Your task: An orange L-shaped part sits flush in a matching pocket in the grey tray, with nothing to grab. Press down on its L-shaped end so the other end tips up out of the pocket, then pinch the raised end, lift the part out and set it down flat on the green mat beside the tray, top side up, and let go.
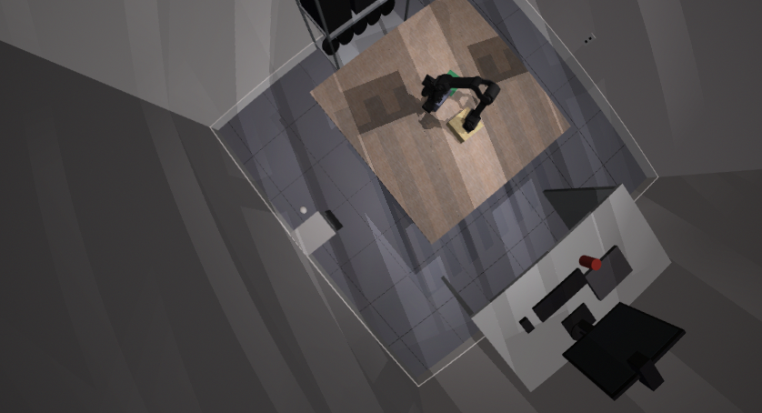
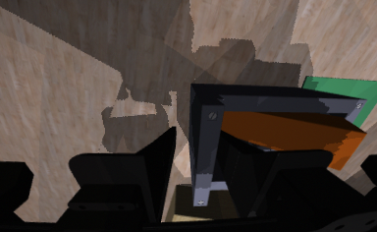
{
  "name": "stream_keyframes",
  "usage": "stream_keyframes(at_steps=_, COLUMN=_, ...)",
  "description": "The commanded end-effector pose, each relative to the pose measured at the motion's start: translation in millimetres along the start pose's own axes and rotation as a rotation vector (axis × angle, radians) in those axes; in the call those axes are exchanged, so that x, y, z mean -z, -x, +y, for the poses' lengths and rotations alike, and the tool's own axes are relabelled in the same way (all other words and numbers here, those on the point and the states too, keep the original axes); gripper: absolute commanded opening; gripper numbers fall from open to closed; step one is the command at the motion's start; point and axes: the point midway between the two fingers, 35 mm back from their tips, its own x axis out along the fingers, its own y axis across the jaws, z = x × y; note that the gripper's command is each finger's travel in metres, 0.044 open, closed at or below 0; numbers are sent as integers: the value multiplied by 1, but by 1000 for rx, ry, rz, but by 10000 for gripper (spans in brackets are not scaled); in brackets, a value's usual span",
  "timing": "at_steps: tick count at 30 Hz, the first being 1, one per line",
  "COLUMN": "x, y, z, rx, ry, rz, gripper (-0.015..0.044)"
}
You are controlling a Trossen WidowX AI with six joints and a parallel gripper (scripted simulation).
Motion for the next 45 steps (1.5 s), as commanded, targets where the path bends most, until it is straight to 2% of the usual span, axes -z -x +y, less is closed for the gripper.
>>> stream_keyframes(at_steps=1, x=-2, y=7, z=4, rx=5, ry=-1, rz=-10, gripper=180)
stream_keyframes(at_steps=6, x=-4, y=21, z=3, rx=5, ry=-1, rz=-10, gripper=180)
stream_keyframes(at_steps=12, x=-3, y=93, z=-6, rx=7, ry=-1, rz=-11, gripper=180)
stream_keyframes(at_steps=14, x=-1, y=104, z=-7, rx=7, ry=-1, rz=-10, gripper=180)
stream_keyframes(at_steps=43, x=-4, y=101, z=-6, rx=5, ry=-3, rz=-22, gripper=180)
stream_keyframes(at_steps=45, x=-4, y=101, z=-9, rx=5, ry=-60, rz=-22, gripper=233)
